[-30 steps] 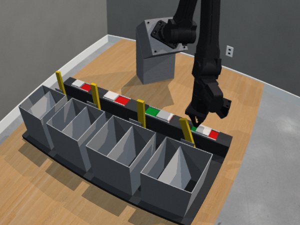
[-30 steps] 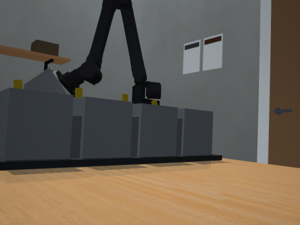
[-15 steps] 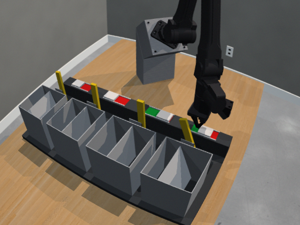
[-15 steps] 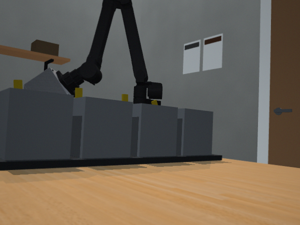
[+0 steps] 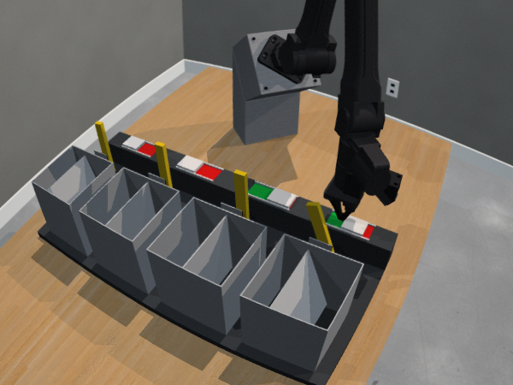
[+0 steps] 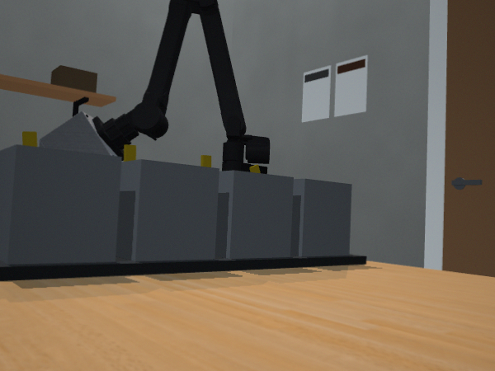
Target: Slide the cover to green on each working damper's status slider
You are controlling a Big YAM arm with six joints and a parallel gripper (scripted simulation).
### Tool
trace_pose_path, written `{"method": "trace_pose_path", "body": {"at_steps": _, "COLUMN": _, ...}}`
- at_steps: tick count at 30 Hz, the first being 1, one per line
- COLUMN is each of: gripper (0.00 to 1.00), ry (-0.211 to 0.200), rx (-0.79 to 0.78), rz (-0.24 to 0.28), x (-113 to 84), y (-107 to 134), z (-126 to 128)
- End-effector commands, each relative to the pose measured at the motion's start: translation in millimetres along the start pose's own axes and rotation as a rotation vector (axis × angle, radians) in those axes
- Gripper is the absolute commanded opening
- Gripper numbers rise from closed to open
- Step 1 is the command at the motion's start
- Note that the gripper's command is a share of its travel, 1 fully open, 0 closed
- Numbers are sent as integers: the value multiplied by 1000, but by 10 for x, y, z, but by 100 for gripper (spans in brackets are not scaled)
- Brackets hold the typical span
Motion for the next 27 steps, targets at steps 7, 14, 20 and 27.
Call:
{"method": "trace_pose_path", "body": {"at_steps": 7, "gripper": 0, "ry": -8, "rx": 0, "rz": -13, "x": 28, "y": -138, "z": -69}}
{"method": "trace_pose_path", "body": {"at_steps": 14, "gripper": 0, "ry": -8, "rx": -1, "rz": -13, "x": 28, "y": -160, "z": -73}}
{"method": "trace_pose_path", "body": {"at_steps": 20, "gripper": 0, "ry": -9, "rx": -1, "rz": -13, "x": 28, "y": -170, "z": -74}}
{"method": "trace_pose_path", "body": {"at_steps": 27, "gripper": 0, "ry": -8, "rx": -2, "rz": -14, "x": 28, "y": -184, "z": -78}}
Point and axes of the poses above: the point where the finger pads meet when closed, its own x axis out along the fingers, its own z axis across the jaws, y = z × x, the point moved 9 cm from there along -x, back along the fingers, and after that the axes turned 10 degrees about -x, right-handed, at the moved point
